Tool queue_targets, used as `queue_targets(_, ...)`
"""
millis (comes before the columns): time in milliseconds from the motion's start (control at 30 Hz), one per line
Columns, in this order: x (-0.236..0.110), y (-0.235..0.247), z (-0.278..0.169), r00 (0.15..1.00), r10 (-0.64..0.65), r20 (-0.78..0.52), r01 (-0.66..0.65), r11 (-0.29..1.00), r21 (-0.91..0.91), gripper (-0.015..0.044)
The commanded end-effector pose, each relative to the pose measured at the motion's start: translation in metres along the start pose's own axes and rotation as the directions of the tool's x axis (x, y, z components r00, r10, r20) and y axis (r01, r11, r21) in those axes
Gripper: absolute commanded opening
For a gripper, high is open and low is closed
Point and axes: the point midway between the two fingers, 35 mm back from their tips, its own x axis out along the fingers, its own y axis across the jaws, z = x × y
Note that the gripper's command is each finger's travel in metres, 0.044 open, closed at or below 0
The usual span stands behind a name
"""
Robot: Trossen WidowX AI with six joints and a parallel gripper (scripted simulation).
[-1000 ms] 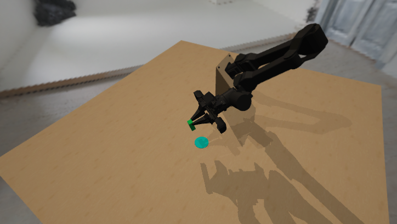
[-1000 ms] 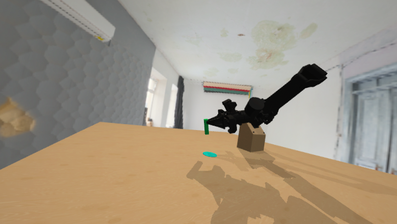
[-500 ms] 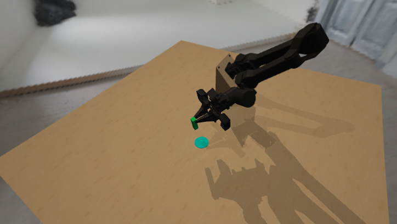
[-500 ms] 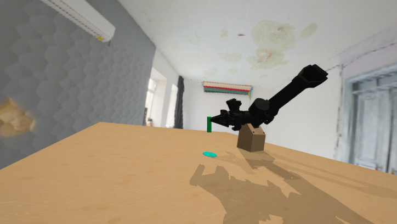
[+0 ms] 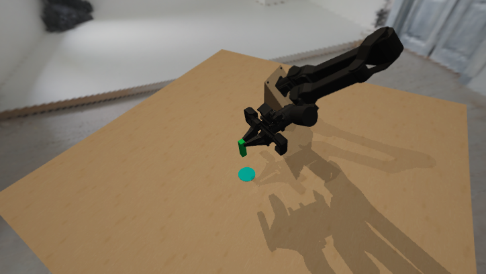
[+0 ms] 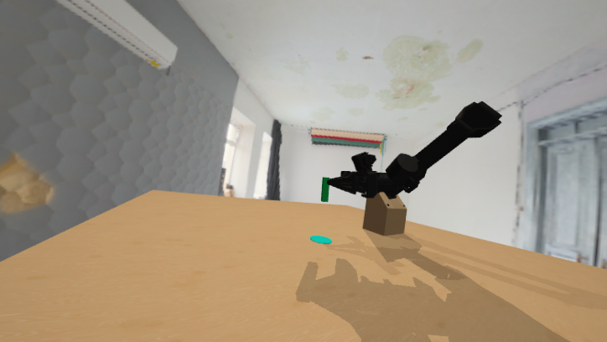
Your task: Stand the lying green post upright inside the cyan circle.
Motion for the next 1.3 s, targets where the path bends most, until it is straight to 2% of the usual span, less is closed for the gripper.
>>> queue_targets(0,-0.005,0.001,0.003,1.000,0.012,0.023,-0.013,1.000,0.024,0.0023)
queue_targets(700,-0.009,0.002,0.005,0.999,0.023,0.042,-0.024,0.999,0.044,0.0023)
queue_targets(1267,0.001,0.007,-0.035,0.999,0.015,0.035,-0.017,0.999,0.048,0.0023)
